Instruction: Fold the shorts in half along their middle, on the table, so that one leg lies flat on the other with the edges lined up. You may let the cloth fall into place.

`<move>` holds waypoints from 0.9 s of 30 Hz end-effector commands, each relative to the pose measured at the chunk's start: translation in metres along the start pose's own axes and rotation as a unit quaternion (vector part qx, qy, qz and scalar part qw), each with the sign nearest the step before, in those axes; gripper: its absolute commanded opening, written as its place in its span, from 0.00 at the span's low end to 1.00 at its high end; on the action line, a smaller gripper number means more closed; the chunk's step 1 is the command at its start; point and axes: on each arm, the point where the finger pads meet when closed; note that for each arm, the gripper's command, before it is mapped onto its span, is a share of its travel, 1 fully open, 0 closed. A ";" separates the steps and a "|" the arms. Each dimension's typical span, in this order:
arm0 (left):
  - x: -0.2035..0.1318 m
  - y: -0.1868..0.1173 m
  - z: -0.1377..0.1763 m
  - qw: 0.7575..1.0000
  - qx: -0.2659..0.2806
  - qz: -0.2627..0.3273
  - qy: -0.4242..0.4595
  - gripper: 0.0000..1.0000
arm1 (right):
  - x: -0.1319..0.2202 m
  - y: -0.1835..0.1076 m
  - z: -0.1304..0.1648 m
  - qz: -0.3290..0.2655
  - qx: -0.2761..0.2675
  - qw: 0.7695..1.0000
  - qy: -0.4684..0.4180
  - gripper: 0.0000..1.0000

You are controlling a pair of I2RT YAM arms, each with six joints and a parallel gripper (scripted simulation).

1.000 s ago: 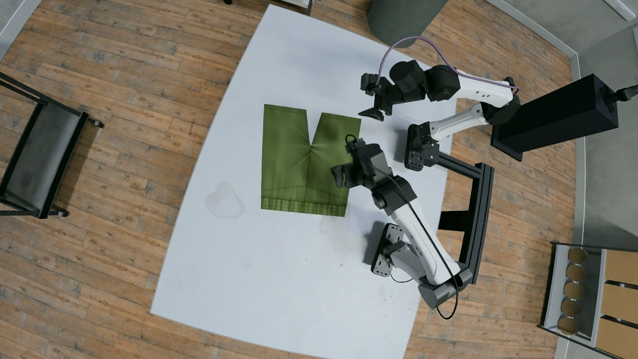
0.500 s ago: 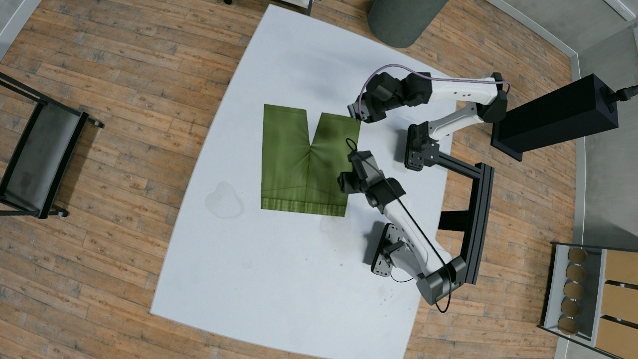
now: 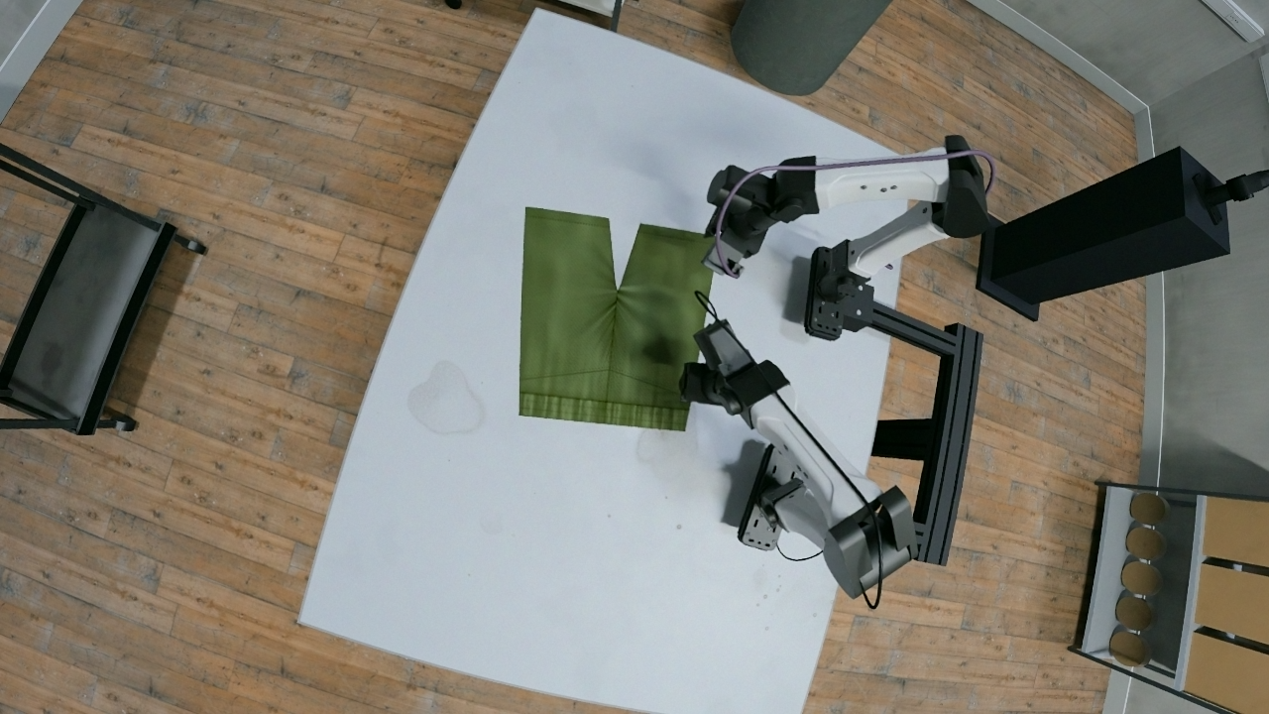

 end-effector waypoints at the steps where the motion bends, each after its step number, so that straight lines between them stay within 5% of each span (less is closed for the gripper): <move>1: -0.010 0.011 0.005 0.999 0.006 0.017 0.041 0.56 | 0.006 0.014 0.001 -0.017 -0.015 0.989 -0.144 0.56; 12: -0.022 0.013 0.013 0.998 0.021 0.036 0.037 0.56 | 0.017 0.018 0.009 -0.042 -0.003 0.992 -0.117 0.56; 27: -0.028 0.059 0.015 0.998 0.019 0.037 0.040 0.56 | 0.023 0.059 0.016 -0.042 0.010 0.992 -0.123 0.56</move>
Point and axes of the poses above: on each arm, the point where the finger pads meet when closed, its own y axis out along the fingers, its own x axis across the jaws, z = x × y, and after that the axes turned 14 degrees about y, right-handed
